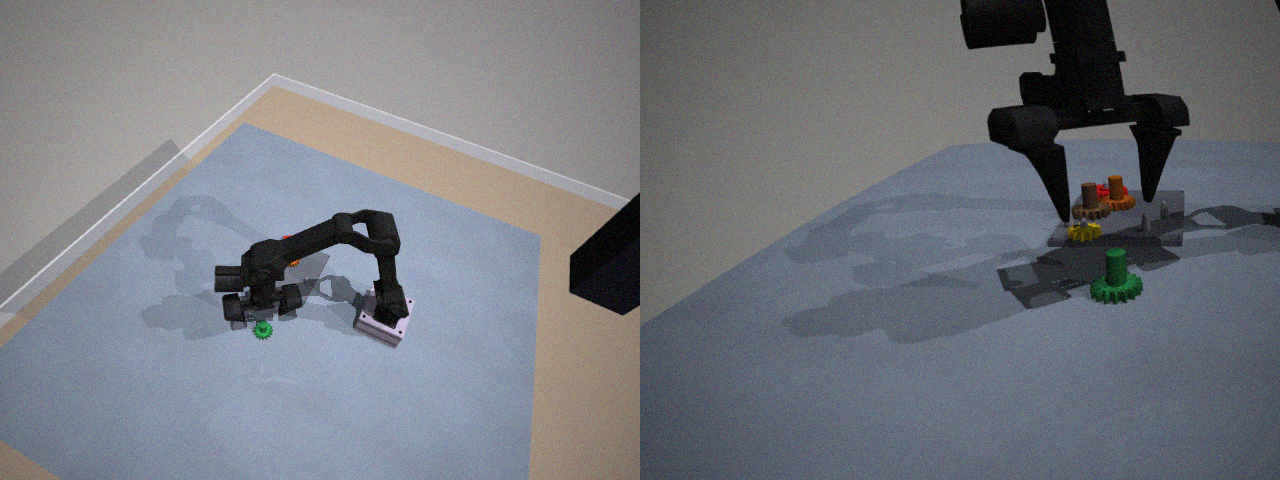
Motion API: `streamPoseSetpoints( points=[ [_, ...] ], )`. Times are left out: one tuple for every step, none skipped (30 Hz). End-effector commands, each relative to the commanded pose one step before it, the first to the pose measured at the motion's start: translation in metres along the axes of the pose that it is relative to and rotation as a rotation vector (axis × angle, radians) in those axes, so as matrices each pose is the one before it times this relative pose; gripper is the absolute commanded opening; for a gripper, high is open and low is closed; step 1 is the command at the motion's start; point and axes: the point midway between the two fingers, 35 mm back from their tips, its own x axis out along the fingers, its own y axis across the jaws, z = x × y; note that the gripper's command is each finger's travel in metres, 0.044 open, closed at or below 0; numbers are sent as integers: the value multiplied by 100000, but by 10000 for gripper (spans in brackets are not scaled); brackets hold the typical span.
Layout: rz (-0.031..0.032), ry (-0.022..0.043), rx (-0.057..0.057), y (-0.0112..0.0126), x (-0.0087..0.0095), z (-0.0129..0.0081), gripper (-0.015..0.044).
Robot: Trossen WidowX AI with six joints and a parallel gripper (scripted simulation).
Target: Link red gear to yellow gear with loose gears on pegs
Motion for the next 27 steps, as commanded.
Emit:
streamPoseSetpoints(
  points=[
    [-279, -344, 4443, -127, 112, -275, 440],
    [0, 0, 0, 0, 0, 0, 440],
    [0, 0, 0, 0, 0, 0, 440],
    [-1, 0, 0, 1, 179, 0, 440],
    [-2, 0, 0, -4, 447, -1, 440],
    [-1, 0, 0, -3, 178, -1, 440],
    [-1, 0, 0, 3, 189, 0, 440],
    [-3, 0, 0, 0, 566, -1, 440],
    [-4, 0, 0, -11, 564, -3, 440],
    [-2, 0, 0, -6, 187, -1, 440],
    [0, 0, 0, 0, 0, 0, 440],
    [0, 0, 0, 0, 0, 0, 440],
    [0, 0, 0, 0, 0, 0, 440],
    [0, 0, 0, 0, 26, 0, 440],
    [0, 0, 0, 1, 79, -1, 440],
    [-1, 0, 0, 1, 132, -2, 440],
    [-1, 0, 0, 1, 162, -2, 440],
    [-1, 0, 0, 0, 162, -3, 440],
    [-1, 0, 0, -1, 162, -3, 440],
    [-1, 0, 0, -2, 162, -3, 440],
    [-1, 0, 0, -3, 162, -3, 440],
    [-1, 0, 0, -4, 161, -3, 440],
    [-1, 0, 0, -5, 162, -3, 440],
    [-2, 0, 0, -5, 161, -3, 440],
    [-2, 0, 0, -6, 161, -3, 440],
    [-2, 0, 0, -7, 161, -3, 440],
    [-2, 0, 0, -8, 161, -4, 440]
  ],
)
